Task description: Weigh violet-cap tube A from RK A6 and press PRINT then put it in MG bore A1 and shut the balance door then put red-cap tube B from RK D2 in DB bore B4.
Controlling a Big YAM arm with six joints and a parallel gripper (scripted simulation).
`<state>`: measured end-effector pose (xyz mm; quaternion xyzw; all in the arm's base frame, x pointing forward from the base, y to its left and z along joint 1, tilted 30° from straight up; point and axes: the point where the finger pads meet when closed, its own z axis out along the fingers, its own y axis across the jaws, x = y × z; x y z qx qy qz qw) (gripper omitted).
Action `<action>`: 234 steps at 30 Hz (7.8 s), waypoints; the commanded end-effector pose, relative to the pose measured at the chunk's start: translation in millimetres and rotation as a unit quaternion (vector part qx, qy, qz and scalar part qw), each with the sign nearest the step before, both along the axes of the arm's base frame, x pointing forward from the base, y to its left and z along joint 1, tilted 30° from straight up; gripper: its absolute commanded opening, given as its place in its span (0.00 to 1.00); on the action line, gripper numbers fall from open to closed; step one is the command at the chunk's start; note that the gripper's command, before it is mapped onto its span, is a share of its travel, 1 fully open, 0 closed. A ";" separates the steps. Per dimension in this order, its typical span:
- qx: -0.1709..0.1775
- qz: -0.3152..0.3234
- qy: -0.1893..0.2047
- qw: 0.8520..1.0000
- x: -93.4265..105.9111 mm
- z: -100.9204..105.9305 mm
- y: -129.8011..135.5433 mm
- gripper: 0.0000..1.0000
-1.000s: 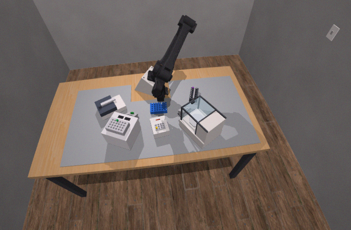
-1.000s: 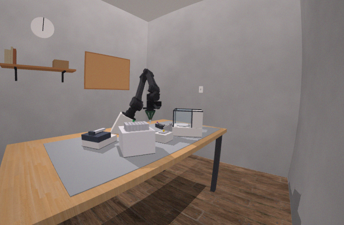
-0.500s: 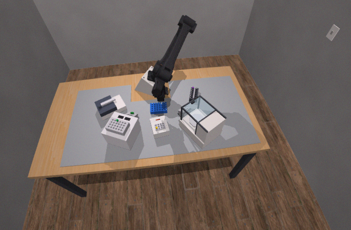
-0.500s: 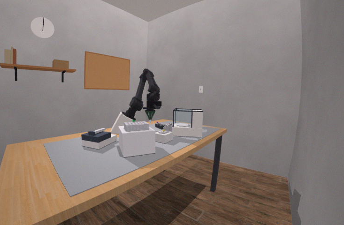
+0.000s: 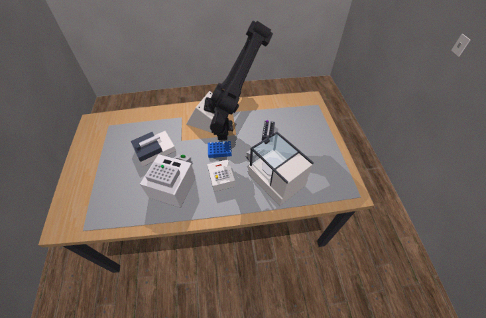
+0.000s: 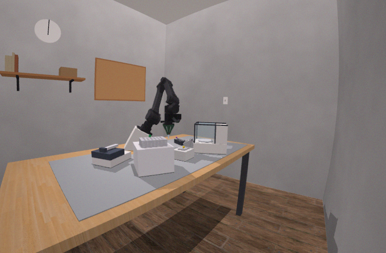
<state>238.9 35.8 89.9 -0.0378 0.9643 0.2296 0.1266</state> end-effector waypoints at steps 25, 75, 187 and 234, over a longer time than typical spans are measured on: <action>-0.016 0.044 -0.043 0.998 105.2 24.2 -24.0 0.09; -0.022 0.080 -0.048 0.995 185.2 32.7 -41.0 0.09; -0.023 0.079 -0.054 0.995 204.0 12.7 -29.3 0.09; -0.022 0.080 -0.047 0.995 192.2 11.0 -29.7 0.09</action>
